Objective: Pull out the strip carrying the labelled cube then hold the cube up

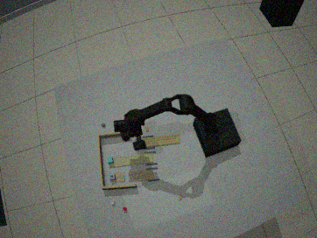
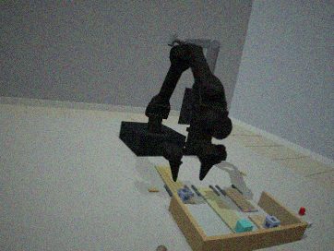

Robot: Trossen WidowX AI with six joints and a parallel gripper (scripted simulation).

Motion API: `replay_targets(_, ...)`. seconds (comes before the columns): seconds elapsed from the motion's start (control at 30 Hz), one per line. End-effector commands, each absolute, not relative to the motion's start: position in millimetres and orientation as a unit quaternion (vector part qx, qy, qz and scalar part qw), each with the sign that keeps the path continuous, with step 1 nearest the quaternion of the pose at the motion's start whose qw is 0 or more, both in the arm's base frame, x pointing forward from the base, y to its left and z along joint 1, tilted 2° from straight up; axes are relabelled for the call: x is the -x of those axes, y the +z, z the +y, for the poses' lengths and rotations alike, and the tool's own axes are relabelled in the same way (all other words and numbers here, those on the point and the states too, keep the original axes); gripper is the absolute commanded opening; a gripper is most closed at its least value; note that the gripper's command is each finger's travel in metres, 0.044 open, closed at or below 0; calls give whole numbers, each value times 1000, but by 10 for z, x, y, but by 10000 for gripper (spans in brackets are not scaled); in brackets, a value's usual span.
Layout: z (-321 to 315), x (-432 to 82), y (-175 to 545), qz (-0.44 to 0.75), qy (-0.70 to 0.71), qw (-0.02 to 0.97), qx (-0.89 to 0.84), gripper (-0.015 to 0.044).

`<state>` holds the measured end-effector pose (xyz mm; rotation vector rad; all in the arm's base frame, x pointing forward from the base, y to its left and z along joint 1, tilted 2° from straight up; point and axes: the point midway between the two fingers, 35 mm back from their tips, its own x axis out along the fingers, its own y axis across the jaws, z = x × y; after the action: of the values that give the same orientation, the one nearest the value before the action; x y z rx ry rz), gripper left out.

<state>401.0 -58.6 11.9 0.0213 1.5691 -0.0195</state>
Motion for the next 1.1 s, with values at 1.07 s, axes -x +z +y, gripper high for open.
replay_targets(1.07, -605, -4018, -451, 710, -8, 704, -7, 250)
